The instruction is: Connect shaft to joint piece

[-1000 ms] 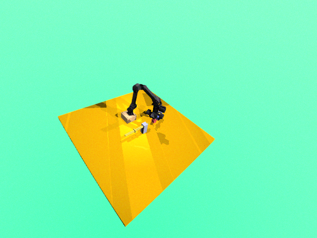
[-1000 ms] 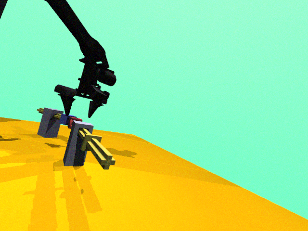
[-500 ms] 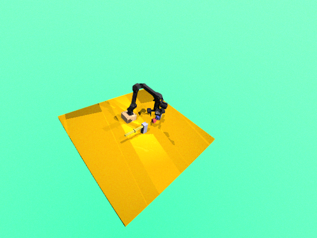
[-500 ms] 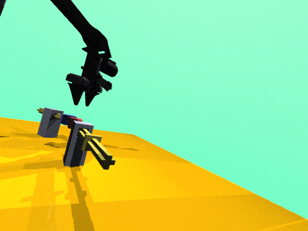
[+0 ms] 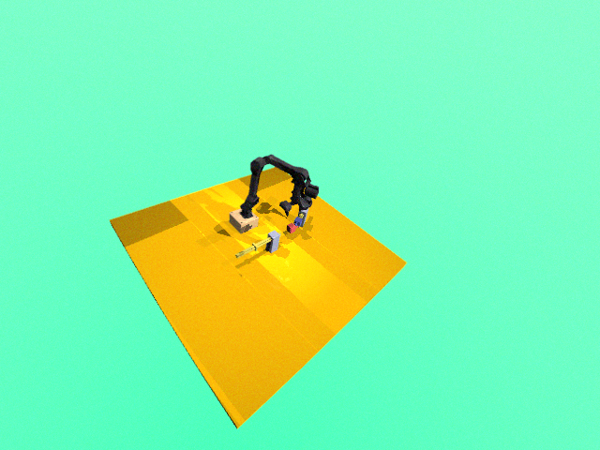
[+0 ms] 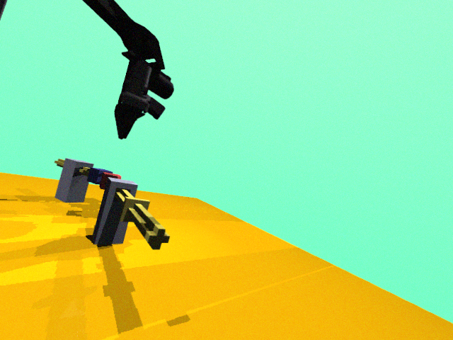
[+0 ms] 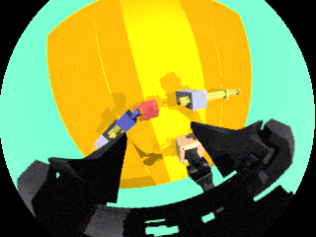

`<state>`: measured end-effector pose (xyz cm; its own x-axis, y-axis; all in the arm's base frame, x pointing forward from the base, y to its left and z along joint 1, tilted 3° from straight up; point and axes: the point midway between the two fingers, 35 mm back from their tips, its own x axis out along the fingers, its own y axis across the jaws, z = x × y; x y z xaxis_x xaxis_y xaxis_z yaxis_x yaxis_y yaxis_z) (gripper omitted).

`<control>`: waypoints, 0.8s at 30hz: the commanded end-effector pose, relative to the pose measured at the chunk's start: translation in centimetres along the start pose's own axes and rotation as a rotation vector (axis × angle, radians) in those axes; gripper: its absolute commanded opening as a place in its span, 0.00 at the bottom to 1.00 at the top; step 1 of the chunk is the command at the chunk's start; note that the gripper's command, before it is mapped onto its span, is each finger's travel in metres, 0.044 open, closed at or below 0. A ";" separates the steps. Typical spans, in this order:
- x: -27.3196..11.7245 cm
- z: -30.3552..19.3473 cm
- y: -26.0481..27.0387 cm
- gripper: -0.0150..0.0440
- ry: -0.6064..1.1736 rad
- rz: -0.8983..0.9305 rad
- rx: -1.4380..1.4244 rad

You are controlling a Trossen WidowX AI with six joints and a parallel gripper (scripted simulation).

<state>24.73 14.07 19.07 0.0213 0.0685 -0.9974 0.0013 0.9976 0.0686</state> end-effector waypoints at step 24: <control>1.5 0.5 -2.8 1.00 0.095 0.103 0.371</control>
<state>25.28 12.05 18.20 -0.0308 0.1522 -0.9879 0.2531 0.9573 0.1396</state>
